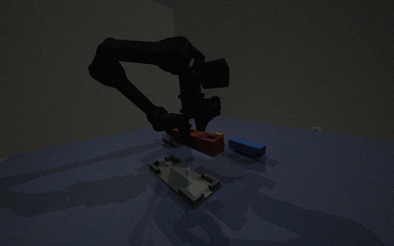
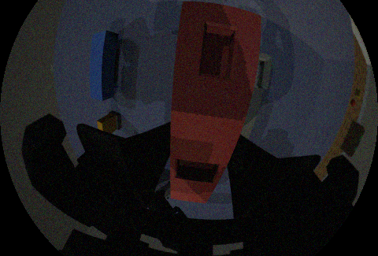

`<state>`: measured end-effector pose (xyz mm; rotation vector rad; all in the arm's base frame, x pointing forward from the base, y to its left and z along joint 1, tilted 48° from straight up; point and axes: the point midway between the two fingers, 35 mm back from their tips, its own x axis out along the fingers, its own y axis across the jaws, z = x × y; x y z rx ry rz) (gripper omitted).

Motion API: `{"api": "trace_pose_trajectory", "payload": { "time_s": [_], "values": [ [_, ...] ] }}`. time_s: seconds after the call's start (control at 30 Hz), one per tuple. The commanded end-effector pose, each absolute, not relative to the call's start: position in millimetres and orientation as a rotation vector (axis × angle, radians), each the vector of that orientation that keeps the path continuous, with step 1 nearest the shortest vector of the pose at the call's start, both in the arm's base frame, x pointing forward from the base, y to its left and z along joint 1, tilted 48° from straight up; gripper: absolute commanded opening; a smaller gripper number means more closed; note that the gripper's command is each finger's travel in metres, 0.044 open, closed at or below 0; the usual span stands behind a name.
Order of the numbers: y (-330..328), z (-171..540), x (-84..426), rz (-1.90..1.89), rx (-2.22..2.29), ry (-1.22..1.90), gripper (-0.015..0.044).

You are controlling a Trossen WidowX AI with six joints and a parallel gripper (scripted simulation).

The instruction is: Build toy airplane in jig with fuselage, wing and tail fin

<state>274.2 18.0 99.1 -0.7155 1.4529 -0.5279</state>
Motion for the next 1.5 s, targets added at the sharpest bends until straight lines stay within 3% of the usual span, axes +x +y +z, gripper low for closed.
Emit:
{"api": "trace_pose_trajectory", "payload": {
  "time_s": [0.0,0.6,0.87,1.47],
  "values": [
    [7.2,103.7,273.2,-0.521,-0.731,1.454,0.0000],
    [-41.6,123.7,264.5,-0.510,-0.789,1.471,0.0000],
    [-41.8,123.7,264.6,-0.510,-0.789,1.471,0.0195],
    [-50.5,115.5,266.2,-0.509,-0.788,1.471,0.0195]
  ]
}}
